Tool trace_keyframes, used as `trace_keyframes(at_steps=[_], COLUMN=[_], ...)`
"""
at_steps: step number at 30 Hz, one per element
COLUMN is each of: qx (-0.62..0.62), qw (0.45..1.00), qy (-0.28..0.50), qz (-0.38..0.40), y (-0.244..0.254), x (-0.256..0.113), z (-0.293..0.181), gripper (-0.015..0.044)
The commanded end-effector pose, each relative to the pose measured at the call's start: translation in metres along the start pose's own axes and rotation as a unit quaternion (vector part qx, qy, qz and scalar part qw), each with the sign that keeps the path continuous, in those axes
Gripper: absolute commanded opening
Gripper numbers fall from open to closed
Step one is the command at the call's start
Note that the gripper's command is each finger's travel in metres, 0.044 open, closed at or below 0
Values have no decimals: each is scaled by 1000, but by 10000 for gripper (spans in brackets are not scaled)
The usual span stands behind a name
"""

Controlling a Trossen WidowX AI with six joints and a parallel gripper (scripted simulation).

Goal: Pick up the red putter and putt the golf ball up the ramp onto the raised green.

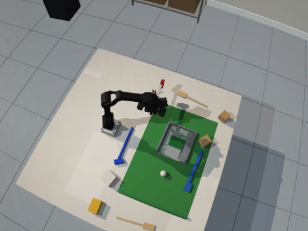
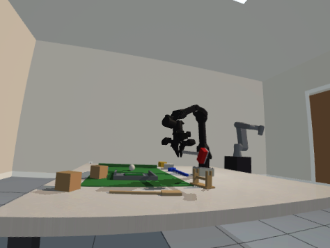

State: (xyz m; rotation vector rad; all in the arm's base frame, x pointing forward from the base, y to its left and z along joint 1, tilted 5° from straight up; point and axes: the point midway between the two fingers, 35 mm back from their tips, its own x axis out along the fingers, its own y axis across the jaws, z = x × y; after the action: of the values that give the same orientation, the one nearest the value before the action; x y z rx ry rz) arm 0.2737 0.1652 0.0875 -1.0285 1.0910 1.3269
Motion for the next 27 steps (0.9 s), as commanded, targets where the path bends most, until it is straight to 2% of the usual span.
trace_keyframes(at_steps=[1, 14, 27], qx=[51, 192, 352], qw=[999, 980, 933], qy=[6, 25, 45], qz=[-12, -39, -65], y=[-14, -40, -51], x=[-9, -32, -58], z=[-22, -94, -171], gripper=[0, 0, 0])
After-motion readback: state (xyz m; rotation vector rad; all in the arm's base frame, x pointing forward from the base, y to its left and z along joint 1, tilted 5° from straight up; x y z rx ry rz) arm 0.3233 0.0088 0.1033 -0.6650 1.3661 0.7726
